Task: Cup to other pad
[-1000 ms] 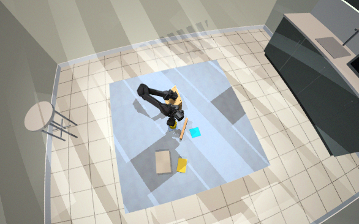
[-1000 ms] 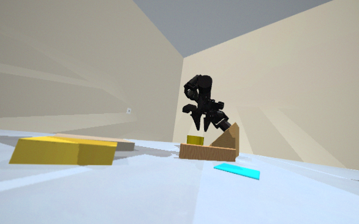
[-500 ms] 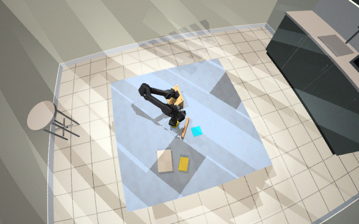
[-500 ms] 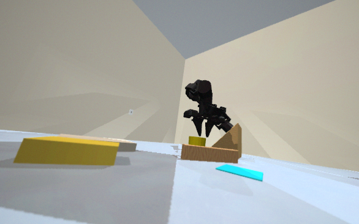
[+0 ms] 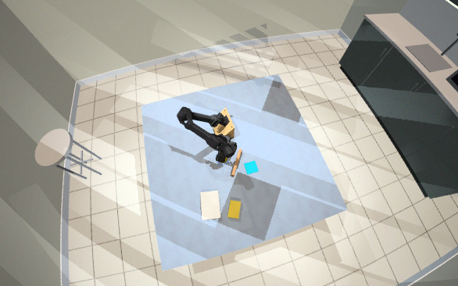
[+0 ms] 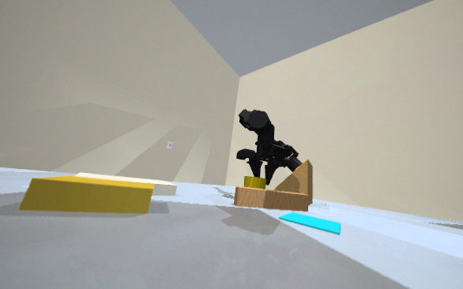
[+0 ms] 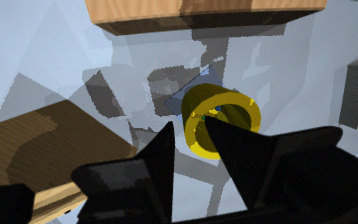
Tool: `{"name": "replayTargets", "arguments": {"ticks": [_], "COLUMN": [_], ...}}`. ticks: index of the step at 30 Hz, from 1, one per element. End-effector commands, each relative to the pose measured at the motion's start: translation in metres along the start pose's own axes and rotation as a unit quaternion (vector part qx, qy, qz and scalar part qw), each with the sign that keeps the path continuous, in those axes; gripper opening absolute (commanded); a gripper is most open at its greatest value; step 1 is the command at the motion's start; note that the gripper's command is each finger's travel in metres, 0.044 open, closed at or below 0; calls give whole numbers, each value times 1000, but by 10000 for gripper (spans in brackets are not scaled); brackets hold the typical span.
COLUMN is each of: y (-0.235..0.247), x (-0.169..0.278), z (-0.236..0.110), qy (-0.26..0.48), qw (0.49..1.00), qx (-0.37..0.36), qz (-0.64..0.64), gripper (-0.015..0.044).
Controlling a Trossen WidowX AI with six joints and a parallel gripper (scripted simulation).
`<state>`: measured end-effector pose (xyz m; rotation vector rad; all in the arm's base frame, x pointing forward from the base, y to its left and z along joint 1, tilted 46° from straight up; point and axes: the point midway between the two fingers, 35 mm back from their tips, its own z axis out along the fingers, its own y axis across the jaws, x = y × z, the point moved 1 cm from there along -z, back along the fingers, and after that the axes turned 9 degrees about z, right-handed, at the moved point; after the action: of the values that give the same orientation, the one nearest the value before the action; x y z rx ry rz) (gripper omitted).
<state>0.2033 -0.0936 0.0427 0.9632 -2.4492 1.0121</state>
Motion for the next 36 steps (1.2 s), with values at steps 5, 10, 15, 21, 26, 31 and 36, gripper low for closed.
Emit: {"name": "replayTargets", "arguments": {"ticks": [5, 10, 15, 21, 26, 31, 36], "y": [1, 2, 1, 1, 1, 1, 1], "x": [2, 3, 3, 3, 3, 3, 3], "z": [15, 20, 18, 18, 18, 18, 18], "qy": [4, 5, 3, 3, 3, 3, 3], "qw": [1000, 1000, 1000, 1000, 1000, 1000, 1000], "qx": [1, 2, 1, 1, 1, 1, 1], "qz": [-3, -3, -1, -1, -1, -1, -1], "gripper": [167, 167, 160, 120, 87, 53, 20]}}
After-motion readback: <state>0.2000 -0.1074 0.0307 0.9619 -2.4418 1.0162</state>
